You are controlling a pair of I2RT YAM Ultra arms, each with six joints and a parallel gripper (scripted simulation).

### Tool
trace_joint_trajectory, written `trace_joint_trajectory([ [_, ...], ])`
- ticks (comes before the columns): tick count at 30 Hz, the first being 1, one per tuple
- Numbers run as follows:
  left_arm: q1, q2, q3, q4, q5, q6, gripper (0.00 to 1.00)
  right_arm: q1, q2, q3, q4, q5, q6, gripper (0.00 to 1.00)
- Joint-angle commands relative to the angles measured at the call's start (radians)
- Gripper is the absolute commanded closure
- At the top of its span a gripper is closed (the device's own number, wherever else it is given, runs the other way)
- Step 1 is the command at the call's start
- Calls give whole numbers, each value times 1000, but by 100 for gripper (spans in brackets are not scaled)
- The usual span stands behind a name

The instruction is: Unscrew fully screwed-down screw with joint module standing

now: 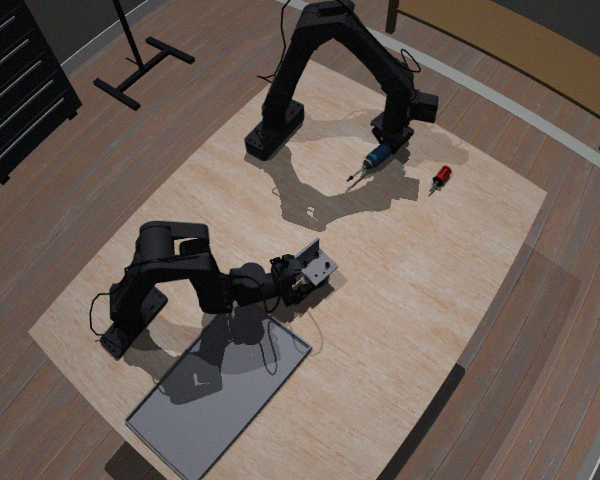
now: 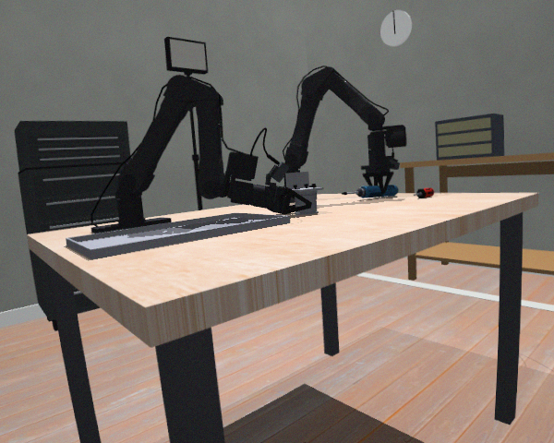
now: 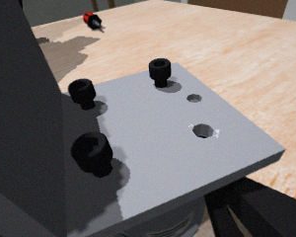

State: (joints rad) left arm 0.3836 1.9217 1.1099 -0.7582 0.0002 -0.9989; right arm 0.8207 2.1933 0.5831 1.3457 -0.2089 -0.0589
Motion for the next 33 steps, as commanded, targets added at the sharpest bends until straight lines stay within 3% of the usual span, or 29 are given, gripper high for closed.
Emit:
trace_joint_trajectory([
  [1, -5, -7, 4, 2, -1, 0, 58, 2, -5, 6, -10, 5, 4, 41],
  [25, -6, -6, 3, 4, -1, 1, 58, 2, -5, 6, -10, 5, 4, 41],
  [26, -6, -6, 3, 4, -1, 1, 51, 2, -5, 6, -10, 5, 4, 41],
  [33, -6, -6, 3, 4, -1, 1, 51, 2, -5, 6, -10, 5, 4, 41],
])
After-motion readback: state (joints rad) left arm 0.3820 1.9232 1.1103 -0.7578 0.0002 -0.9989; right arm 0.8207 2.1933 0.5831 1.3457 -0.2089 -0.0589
